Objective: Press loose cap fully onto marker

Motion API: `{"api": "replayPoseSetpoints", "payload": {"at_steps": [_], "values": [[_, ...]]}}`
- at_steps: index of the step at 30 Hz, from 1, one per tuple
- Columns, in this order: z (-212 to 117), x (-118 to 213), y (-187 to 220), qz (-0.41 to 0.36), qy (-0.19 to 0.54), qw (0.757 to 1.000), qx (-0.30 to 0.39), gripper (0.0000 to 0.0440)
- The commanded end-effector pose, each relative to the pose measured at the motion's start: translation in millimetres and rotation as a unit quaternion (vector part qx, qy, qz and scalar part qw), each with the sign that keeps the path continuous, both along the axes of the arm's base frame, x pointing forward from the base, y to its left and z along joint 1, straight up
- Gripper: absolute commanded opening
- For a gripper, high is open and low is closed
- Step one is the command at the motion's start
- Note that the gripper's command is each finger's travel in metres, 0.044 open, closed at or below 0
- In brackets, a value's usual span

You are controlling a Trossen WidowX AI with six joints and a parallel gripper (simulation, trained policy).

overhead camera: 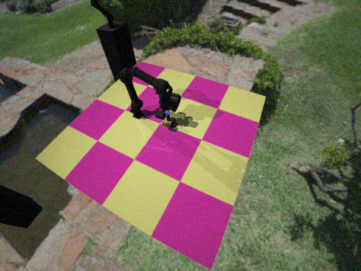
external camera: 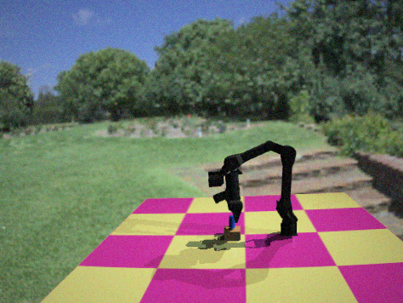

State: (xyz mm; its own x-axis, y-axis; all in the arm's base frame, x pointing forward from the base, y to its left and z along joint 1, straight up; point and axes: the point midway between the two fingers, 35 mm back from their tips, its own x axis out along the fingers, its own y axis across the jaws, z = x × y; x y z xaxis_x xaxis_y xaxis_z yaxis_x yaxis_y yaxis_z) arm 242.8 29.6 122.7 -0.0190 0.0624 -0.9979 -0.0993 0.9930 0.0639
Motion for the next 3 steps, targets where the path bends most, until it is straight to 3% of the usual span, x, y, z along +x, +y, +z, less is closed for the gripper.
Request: {"api": "replayPoseSetpoints", "payload": {"at_steps": [1, 3], "values": [[15.4, 5.6, 0.8, -0.002, -0.023, 1.0, 0.004, 0.044], [20.4, 7.0, 1.0, -0.001, -0.031, 0.999, 0.006, 0.044]]}}
